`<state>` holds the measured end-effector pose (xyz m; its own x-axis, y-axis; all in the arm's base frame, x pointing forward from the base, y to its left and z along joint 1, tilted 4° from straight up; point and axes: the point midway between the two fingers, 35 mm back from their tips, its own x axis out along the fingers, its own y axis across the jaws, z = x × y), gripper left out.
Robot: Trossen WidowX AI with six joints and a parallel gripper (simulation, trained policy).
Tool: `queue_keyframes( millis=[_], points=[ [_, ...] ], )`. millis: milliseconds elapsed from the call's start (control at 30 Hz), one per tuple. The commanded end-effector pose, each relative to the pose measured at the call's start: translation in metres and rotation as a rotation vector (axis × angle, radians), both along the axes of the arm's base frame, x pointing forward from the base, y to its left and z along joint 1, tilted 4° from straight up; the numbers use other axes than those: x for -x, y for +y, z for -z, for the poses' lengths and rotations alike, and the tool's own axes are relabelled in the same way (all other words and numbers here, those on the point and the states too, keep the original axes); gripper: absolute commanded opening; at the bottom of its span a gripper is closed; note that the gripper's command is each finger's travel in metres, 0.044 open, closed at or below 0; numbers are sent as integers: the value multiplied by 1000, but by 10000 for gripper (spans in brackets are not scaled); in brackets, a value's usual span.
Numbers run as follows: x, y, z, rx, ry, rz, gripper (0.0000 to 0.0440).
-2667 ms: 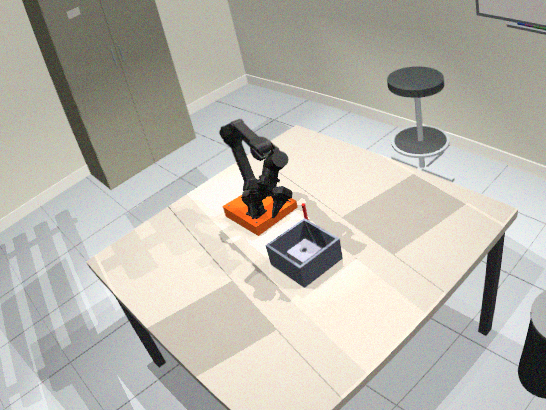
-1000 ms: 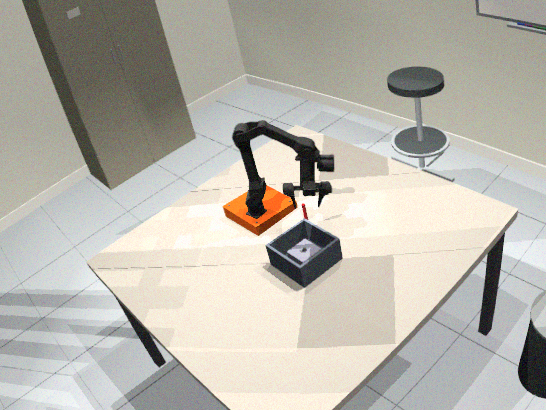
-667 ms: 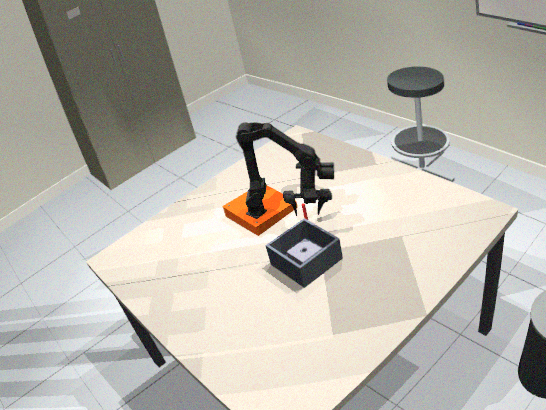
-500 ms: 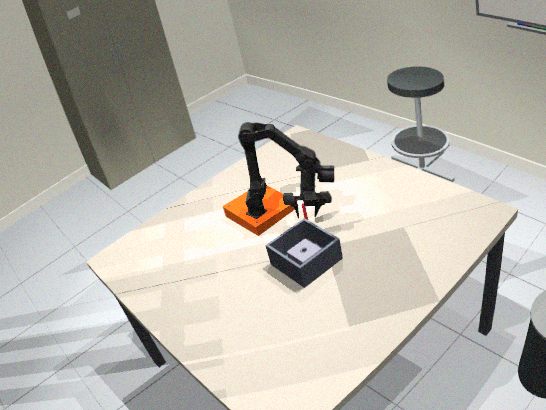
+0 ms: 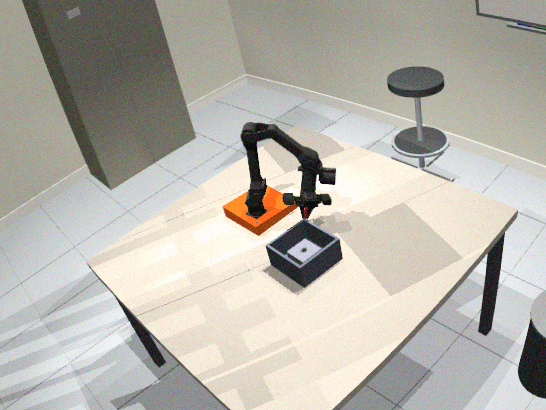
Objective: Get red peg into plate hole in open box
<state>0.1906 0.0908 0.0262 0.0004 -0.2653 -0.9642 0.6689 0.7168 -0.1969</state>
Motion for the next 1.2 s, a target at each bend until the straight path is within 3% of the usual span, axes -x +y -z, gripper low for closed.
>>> queue_keyframes(
  millis=[0, 567, 1167],
  points=[
    [-6, -5, -15, 19, -27, -8, 0],
    [-39, -39, -91, 81, -168, 67, 0],
    [-86, -107, -112, 119, -264, 249, 0]
  ],
)
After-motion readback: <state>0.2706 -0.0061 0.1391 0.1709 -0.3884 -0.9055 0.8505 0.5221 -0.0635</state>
